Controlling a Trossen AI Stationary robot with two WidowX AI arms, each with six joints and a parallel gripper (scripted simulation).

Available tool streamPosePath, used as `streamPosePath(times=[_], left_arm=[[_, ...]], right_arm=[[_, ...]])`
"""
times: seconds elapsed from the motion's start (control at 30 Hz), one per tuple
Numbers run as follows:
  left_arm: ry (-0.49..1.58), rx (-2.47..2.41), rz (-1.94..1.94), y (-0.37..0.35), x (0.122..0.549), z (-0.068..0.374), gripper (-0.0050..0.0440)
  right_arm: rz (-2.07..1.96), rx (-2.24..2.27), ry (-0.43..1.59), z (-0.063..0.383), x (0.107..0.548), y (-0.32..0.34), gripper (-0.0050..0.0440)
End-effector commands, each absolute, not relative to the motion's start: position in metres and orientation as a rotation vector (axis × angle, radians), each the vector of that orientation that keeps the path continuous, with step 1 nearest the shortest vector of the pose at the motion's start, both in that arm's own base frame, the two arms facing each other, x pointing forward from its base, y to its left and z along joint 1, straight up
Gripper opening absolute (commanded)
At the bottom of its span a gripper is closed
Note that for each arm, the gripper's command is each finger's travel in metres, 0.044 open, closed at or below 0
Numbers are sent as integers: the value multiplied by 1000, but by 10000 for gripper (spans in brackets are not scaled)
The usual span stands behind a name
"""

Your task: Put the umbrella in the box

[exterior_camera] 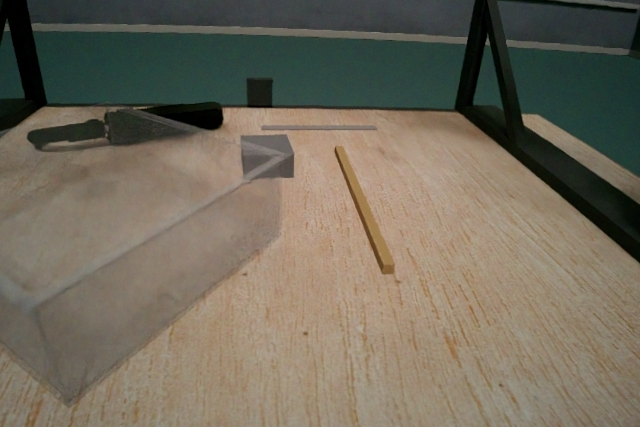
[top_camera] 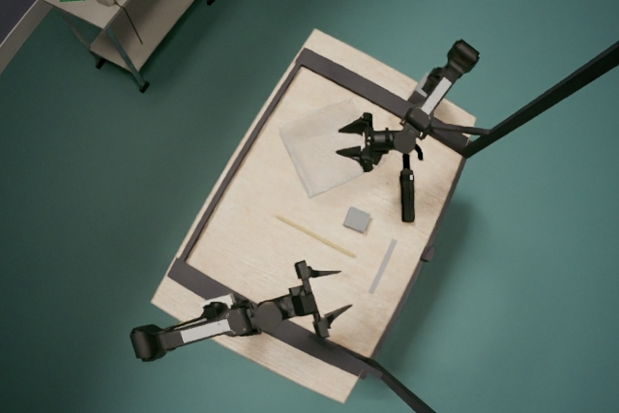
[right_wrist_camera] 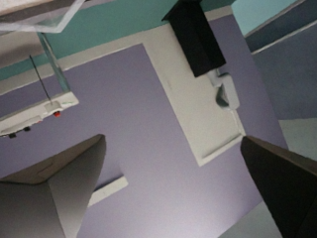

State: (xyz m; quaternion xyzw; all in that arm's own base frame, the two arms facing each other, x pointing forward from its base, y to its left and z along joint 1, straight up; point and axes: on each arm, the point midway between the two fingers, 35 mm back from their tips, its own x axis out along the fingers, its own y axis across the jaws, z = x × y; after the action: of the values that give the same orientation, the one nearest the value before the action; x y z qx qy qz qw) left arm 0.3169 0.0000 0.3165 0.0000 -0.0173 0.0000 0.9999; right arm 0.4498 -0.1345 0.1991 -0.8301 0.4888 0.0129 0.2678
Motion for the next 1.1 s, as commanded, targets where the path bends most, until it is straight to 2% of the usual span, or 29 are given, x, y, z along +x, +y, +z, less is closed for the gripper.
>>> streamPosePath(times=[0.0, 0.57, 0.63, 0.7, 0.87, 1.07], left_arm=[[-50, 0, 0, 0, 316, 323, 400], [-50, 0, 0, 0, 316, 323, 400], [-51, 0, 2, 1, 317, 325, 400], [-41, -1, 12, 4, 321, 327, 400], [44, -6, 62, 20, 349, 323, 400], [178, -17, 136, 50, 391, 311, 400]], right_arm=[[2, -2233, 1304, 211, 450, -134, 400], [2, -2233, 1304, 211, 450, -134, 400], [-2, -2227, 1303, 212, 450, -134, 440], [-9, -2210, 1301, 214, 451, -131, 440], [30, -2105, 1322, 201, 448, -117, 440], [-40, -1961, 1229, 210, 460, -93, 440]])
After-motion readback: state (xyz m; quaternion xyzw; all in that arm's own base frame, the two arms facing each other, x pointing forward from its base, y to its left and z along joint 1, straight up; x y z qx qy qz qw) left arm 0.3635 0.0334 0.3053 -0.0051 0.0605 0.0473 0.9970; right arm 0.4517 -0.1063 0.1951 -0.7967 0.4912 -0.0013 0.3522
